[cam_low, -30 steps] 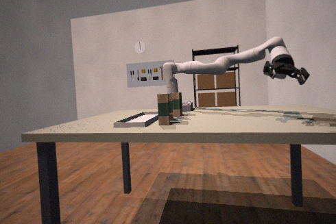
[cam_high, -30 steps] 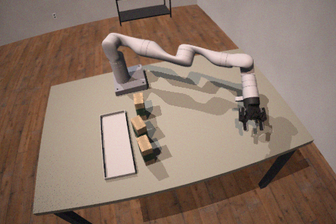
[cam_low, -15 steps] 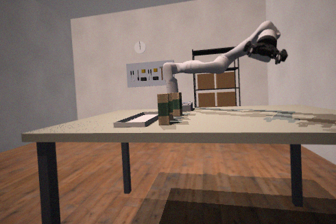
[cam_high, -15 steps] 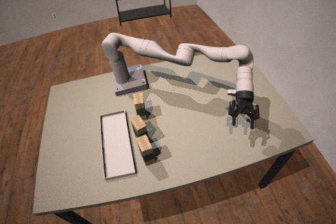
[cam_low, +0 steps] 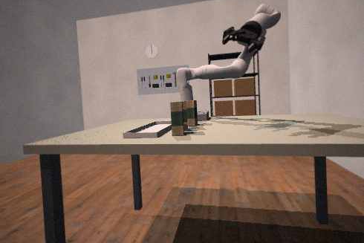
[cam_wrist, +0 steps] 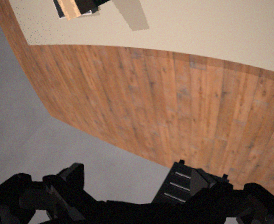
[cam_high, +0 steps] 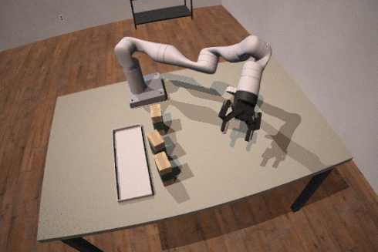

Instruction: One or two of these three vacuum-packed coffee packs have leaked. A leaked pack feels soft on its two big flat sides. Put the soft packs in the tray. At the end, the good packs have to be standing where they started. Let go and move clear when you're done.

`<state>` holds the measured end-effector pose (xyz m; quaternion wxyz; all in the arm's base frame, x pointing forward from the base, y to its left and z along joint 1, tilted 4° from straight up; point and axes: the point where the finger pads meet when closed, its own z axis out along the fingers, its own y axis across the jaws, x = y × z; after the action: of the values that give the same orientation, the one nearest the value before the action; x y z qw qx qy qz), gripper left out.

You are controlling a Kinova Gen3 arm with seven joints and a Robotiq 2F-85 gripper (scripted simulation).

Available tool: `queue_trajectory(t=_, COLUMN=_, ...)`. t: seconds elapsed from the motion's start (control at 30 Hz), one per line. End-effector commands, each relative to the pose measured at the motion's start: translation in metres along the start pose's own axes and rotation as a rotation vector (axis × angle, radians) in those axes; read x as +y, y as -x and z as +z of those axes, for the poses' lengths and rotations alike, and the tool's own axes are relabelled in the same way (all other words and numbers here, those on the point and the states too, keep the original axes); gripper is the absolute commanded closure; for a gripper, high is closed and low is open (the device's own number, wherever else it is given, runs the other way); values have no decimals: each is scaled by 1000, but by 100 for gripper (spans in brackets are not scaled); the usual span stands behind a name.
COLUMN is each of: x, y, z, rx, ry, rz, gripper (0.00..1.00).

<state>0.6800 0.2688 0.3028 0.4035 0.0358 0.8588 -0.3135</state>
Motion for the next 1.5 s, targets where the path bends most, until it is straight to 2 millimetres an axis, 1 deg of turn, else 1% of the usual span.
queue_trajectory(t=0.0, x=-42, y=-5, z=4, rx=40, ry=-17, rz=31, gripper=0)
queue_trajectory(t=0.17, x=-107, y=-38, z=11, rx=155, ry=-38, rz=22, gripper=0)
queue_trajectory(t=0.33, x=-161, y=-84, z=14, rx=283, ry=-30, rz=13, gripper=0)
queue_trajectory(t=0.4, x=-161, y=-84, z=14, rx=283, ry=-30, rz=13, gripper=0)
queue_trajectory(t=0.53, x=-194, y=-127, z=13, rx=386, ry=1, rz=7, gripper=0)
queue_trajectory(t=0.7, x=-223, y=-183, z=7, rx=508, ry=64, rz=3, gripper=0)
queue_trajectory(t=0.8, x=-233, y=-216, z=1, rx=573, ry=113, rz=2, gripper=0)
queue_trajectory(t=0.9, x=-239, y=-248, z=-7, rx=630, ry=166, rz=3, gripper=0)
queue_trajectory(t=0.97, x=-239, y=-248, z=-7, rx=630, ry=166, rz=3, gripper=0)
queue_trajectory(t=1.1, x=-242, y=-285, z=-18, rx=693, ry=241, rz=7, gripper=0)
queue_trajectory(t=1.23, x=-240, y=-316, z=-30, rx=741, ry=315, rz=13, gripper=0)
queue_trajectory(t=1.33, x=-238, y=-336, z=-39, rx=769, ry=366, rz=18, gripper=0)
queue_trajectory(t=1.47, x=-233, y=-357, z=-50, rx=795, ry=427, rz=25, gripper=0)
